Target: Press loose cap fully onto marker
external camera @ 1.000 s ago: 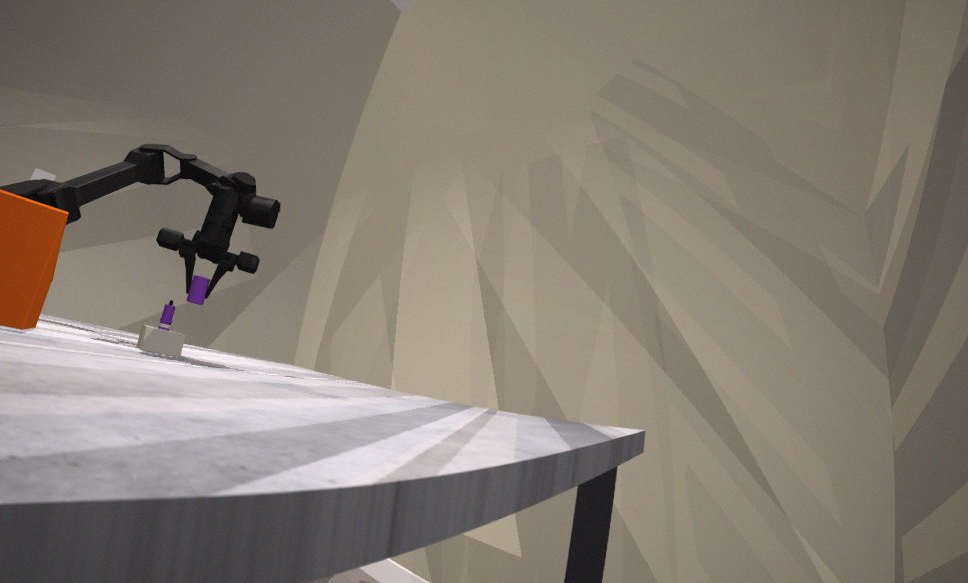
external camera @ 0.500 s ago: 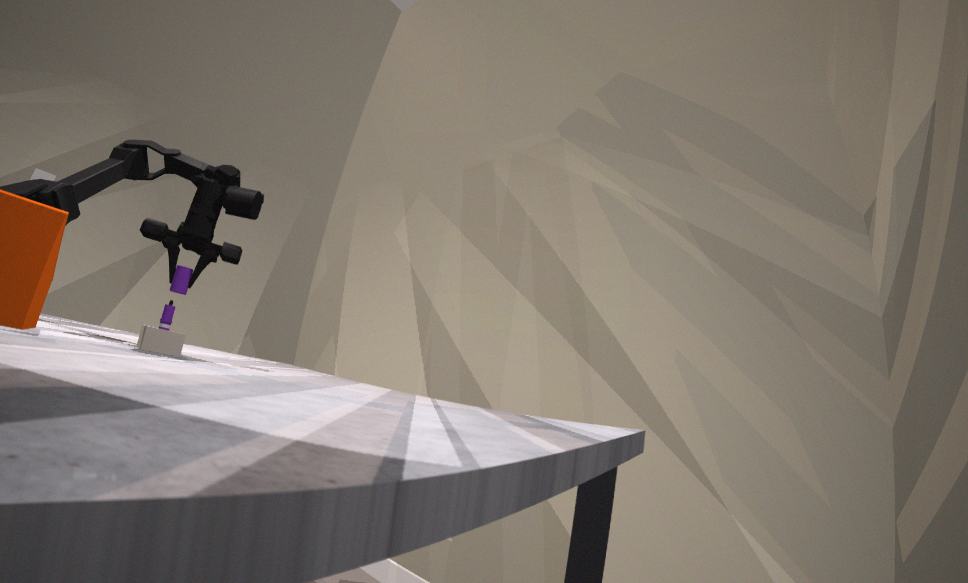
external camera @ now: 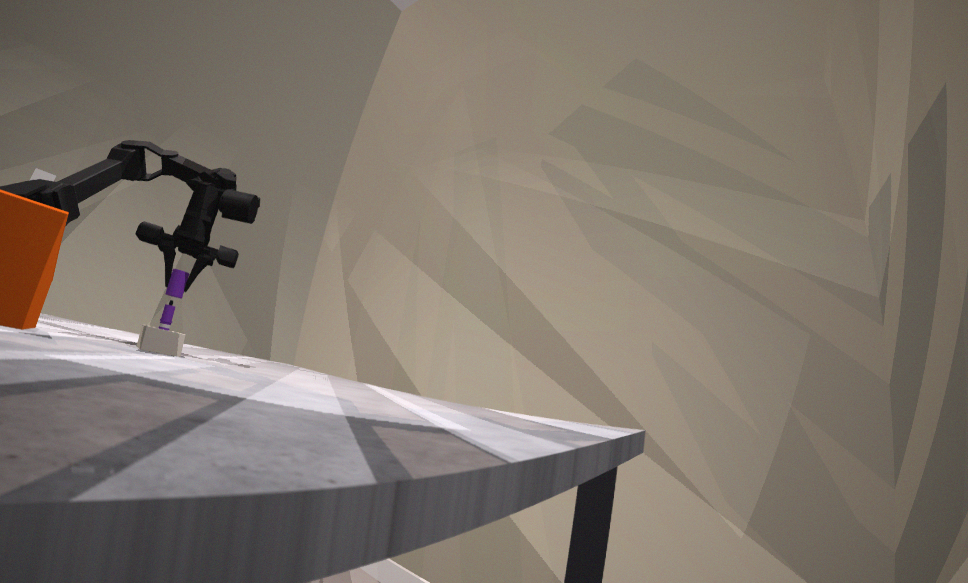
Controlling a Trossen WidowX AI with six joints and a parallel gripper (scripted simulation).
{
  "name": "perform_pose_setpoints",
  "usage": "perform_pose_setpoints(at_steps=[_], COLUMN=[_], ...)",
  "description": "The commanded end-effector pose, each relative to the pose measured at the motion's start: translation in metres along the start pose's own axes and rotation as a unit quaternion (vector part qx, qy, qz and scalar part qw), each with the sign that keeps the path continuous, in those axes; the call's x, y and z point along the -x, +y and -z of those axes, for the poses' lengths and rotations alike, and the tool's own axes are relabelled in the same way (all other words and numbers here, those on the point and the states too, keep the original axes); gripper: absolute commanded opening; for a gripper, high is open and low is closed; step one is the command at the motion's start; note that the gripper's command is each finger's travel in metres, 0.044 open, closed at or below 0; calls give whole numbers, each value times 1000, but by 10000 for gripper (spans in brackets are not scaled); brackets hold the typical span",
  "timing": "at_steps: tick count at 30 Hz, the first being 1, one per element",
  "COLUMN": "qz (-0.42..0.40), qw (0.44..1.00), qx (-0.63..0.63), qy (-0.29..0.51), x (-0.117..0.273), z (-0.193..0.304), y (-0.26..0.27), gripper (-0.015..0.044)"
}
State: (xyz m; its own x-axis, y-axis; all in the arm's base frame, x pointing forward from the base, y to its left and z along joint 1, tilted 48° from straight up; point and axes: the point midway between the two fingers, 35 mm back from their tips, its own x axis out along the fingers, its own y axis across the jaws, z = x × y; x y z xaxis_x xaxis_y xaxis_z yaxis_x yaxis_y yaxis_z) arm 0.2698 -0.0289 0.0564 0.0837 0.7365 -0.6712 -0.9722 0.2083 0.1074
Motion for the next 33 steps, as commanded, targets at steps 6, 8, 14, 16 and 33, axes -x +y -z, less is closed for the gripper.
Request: perform_pose_setpoints(at_steps=[6,8,14,16,33], qz=[1,1,1,1,1], qw=[1000,1000,1000,1000,1000], qx=[0,0,0,0,1], qy=[0,0,0,-1,-2], x=[-14,-18,-27,-31,-48], z=[-1,-1,-1,-1,-2], y=[0,0,0,0,1], gripper=[0,0,0,0,0])
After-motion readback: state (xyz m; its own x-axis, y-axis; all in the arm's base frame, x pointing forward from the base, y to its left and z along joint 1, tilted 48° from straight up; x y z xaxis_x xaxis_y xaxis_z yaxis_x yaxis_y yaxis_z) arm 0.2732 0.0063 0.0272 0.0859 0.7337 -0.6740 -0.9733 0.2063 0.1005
